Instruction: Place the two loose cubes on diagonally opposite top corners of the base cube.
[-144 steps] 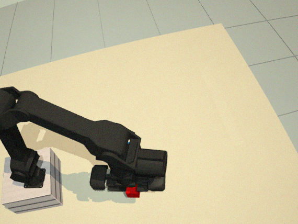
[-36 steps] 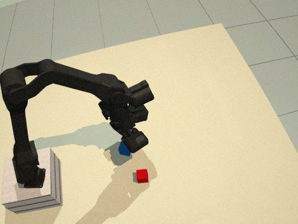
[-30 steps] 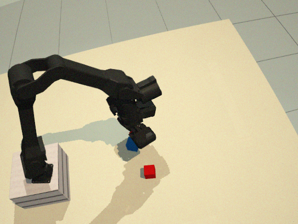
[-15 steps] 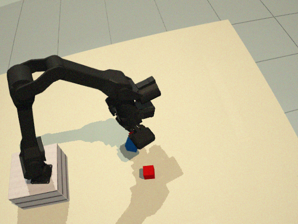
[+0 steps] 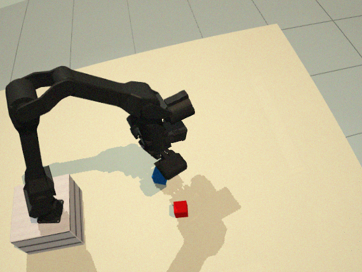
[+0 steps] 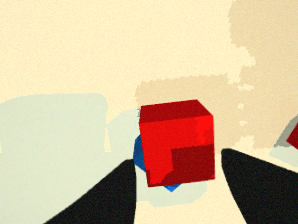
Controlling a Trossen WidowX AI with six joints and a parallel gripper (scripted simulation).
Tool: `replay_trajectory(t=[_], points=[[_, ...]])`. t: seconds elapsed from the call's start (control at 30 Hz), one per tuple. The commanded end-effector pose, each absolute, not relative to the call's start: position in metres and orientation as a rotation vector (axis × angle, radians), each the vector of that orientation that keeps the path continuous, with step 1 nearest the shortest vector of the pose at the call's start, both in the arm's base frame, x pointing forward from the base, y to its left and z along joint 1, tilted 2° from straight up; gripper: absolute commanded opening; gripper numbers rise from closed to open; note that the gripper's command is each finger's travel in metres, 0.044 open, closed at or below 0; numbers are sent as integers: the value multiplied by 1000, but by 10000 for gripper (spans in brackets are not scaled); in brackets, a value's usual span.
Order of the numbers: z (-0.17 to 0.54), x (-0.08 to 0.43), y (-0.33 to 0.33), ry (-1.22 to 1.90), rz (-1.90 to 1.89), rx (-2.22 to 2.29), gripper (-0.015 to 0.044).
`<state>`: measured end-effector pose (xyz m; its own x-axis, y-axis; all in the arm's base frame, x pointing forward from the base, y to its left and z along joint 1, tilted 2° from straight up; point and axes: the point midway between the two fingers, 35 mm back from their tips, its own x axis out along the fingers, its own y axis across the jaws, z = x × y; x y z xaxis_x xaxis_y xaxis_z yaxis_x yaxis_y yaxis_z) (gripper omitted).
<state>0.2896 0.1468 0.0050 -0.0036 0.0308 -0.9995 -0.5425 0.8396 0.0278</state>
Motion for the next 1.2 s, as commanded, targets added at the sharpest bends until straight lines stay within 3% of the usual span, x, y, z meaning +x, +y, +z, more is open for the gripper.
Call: replay_trajectory(t=[0.0, 0.93, 1.0, 1.17], points=[[13, 292, 148, 1502, 476, -423, 205], [26, 292, 148, 1502, 476, -423, 205], [24, 293, 144, 1505, 493, -442, 258], [31, 304, 124, 1462, 638, -593, 265]])
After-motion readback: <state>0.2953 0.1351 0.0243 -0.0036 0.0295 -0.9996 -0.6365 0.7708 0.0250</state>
